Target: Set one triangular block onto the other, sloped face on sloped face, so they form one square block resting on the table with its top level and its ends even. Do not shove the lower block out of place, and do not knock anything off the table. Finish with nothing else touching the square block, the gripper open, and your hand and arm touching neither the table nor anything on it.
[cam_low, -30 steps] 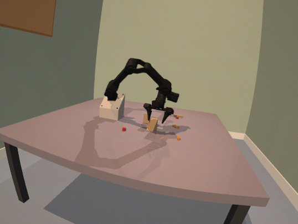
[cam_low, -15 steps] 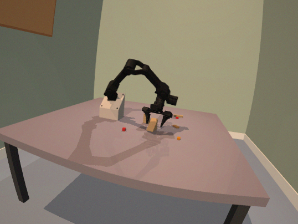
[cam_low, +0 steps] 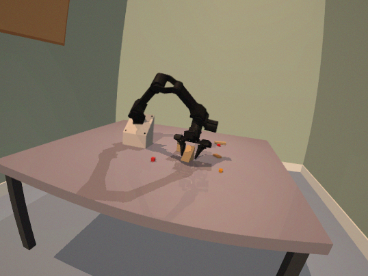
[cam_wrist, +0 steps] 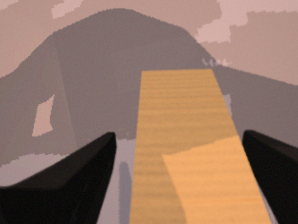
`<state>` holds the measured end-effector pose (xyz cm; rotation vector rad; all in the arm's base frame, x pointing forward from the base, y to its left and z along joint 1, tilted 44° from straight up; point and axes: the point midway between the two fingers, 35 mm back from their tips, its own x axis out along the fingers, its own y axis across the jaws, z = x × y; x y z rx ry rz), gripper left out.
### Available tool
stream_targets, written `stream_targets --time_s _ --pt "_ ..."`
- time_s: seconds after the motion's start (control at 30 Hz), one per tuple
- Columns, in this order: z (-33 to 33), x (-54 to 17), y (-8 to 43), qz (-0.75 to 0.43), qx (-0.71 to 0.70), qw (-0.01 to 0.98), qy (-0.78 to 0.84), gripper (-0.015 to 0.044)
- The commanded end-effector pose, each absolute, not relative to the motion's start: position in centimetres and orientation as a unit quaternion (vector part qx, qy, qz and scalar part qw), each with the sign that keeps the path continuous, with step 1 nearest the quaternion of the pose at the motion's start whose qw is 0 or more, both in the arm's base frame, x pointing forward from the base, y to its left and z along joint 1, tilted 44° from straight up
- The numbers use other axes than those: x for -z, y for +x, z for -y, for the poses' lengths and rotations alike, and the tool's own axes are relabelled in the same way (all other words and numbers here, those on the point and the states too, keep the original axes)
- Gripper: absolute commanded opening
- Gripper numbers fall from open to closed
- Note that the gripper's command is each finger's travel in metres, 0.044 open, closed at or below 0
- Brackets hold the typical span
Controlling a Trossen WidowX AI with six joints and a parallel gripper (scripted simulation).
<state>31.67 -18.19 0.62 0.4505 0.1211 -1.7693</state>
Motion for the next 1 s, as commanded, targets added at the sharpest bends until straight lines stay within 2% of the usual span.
stream_targets --time_s 0.0,0.1,0.33,0.5,0.97 --pt "18.2 -0.6 31.5 -0.054 0.766 0.611 0.191 0.0256" --pt "18.2 -0.6 31.5 -0.054 0.766 0.611 0.191 0.0177" --pt "18.2 -0.6 31.5 -0.054 0.766 0.611 0.191 0.0131" --pt "18.1 -0.8 31.6 -0.053 0.767 0.61 0.193 0.0" --pt "18.1 -2.4 31.2 -0.134 0.737 0.598 0.287 0.0"
